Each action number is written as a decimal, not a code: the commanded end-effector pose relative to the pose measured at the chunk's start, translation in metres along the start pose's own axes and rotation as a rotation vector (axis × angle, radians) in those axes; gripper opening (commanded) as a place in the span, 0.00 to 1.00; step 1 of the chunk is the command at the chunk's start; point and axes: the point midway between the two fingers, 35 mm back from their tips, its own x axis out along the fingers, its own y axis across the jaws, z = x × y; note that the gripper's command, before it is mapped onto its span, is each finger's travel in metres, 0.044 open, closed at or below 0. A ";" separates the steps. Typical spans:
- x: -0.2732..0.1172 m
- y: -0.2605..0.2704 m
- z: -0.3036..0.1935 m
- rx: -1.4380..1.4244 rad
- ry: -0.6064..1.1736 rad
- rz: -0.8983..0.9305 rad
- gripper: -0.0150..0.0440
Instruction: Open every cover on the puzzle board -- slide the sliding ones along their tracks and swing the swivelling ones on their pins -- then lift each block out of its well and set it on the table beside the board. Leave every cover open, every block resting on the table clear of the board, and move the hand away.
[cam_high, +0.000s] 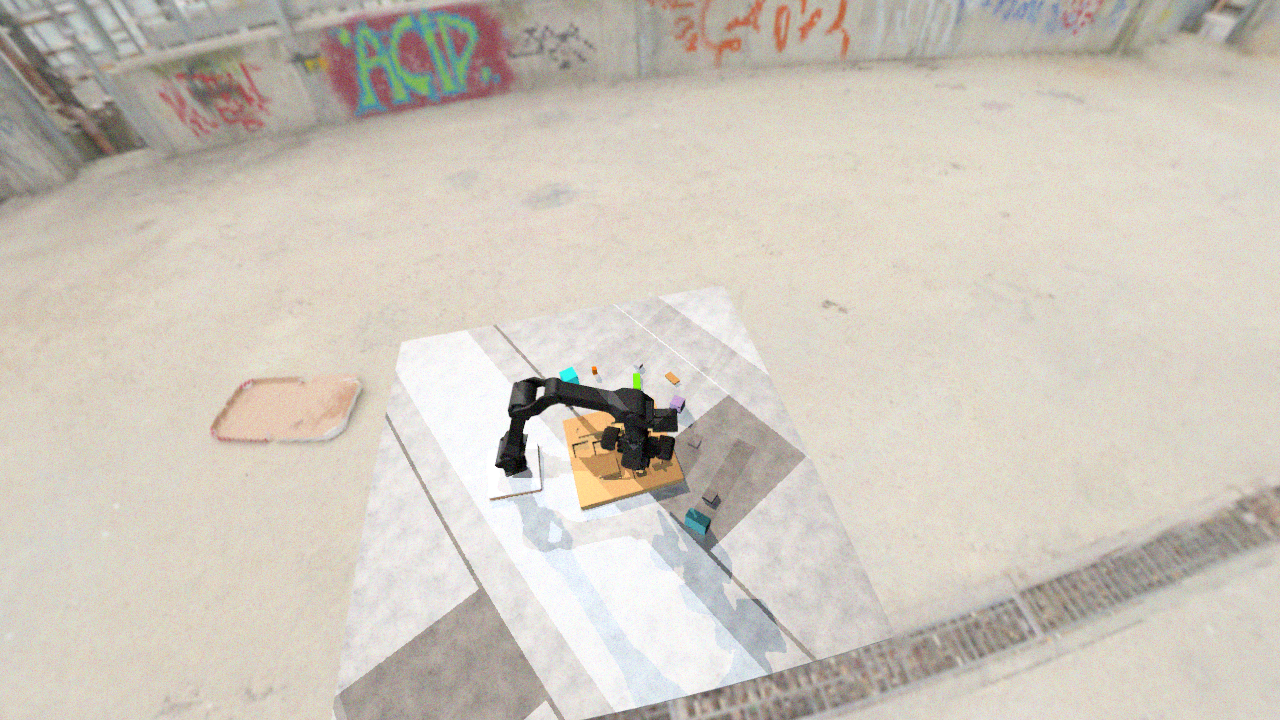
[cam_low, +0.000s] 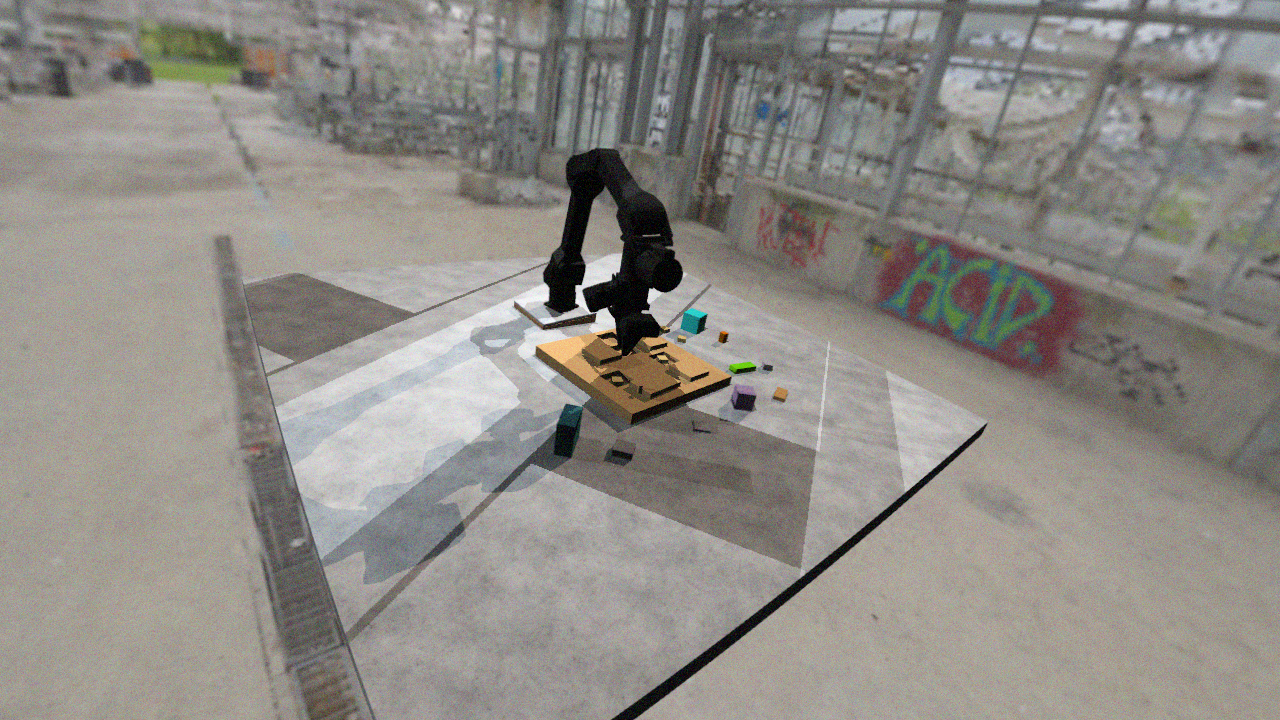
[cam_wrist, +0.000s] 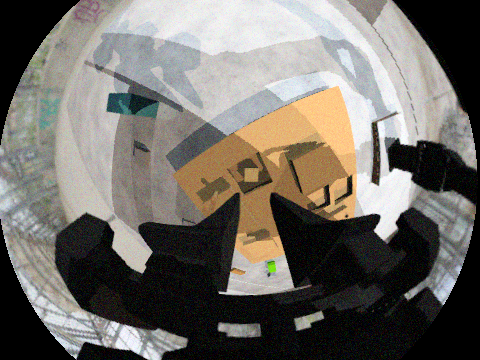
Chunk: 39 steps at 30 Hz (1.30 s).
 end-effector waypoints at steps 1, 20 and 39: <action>0.004 0.000 0.000 0.004 -0.001 -0.001 0.50; 0.033 0.000 0.001 0.004 -0.001 -0.001 0.50; 0.038 0.000 0.001 0.004 -0.001 -0.001 0.50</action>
